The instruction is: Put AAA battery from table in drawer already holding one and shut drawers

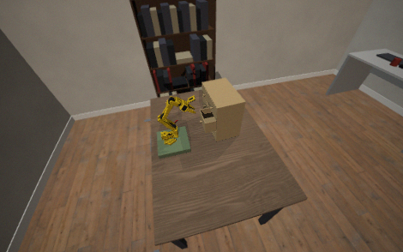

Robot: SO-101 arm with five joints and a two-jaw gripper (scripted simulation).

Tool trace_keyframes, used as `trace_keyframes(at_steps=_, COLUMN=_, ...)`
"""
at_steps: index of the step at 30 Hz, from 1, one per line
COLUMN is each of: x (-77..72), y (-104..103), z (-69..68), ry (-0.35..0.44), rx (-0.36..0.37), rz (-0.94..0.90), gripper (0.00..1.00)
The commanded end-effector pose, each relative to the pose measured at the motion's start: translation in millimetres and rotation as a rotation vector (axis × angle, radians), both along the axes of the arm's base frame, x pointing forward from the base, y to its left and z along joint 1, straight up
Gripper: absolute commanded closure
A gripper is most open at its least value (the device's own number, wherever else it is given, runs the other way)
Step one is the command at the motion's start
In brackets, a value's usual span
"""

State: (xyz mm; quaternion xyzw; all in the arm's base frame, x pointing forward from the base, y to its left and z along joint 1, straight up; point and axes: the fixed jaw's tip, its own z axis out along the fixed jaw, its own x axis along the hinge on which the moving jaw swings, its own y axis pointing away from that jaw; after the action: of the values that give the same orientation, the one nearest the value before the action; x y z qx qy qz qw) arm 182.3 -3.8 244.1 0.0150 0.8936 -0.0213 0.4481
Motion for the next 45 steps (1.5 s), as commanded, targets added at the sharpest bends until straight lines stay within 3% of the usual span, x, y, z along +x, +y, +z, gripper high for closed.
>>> trace_keyframes(at_steps=1, x=-2.5, y=-1, z=2.0, ry=-0.008, rx=0.006, rz=-0.012, gripper=0.79)
trace_keyframes(at_steps=4, x=-2.5, y=-1, z=2.0, ry=-0.008, rx=0.006, rz=-0.012, gripper=0.79)
trace_keyframes(at_steps=19, x=-8.5, y=-2, z=-63.6, ry=0.183, rx=0.011, rz=-0.01, gripper=0.79)
trace_keyframes(at_steps=21, x=-8.5, y=-2, z=-63.6, ry=0.183, rx=0.011, rz=-0.01, gripper=0.79)
trace_keyframes(at_steps=36, x=-27.8, y=-1, z=-139.5, ry=0.374, rx=0.019, rz=-0.007, gripper=0.79)
trace_keyframes(at_steps=38, x=-27.8, y=-1, z=-139.5, ry=0.374, rx=0.019, rz=-0.007, gripper=0.79)
trace_keyframes(at_steps=41, x=-32.4, y=-1, z=-152.8, ry=0.407, rx=0.02, rz=-0.006, gripper=0.79)
trace_keyframes(at_steps=45, x=-32.4, y=-1, z=-152.8, ry=0.407, rx=0.02, rz=-0.006, gripper=0.79)
